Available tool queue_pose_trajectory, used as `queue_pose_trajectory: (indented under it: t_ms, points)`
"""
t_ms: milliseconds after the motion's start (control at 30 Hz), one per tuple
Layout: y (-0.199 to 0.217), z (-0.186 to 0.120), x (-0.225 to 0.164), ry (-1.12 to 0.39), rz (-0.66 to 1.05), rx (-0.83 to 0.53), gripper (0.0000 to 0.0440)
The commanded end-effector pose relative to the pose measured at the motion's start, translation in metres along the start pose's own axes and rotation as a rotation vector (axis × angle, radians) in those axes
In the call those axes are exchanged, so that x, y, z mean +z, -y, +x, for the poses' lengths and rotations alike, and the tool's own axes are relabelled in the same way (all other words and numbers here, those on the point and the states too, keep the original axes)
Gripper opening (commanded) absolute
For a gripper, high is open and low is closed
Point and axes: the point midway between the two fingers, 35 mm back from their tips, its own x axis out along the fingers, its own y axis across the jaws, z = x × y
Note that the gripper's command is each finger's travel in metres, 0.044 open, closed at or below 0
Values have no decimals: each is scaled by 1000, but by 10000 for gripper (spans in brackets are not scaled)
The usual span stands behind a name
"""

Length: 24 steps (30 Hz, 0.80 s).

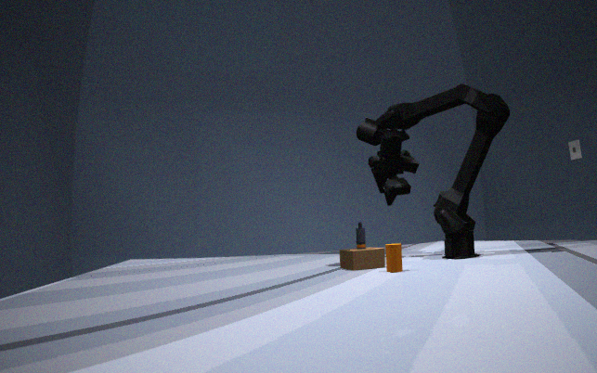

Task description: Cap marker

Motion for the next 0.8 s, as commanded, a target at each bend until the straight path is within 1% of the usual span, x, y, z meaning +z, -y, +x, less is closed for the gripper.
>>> queue_pose_trajectory:
  t_ms: [0, 767]
  points:
    - [-3, -2, -10, -27, 9, -4, 314]
    - [1, -9, -81, -167, 12, -80, 320]
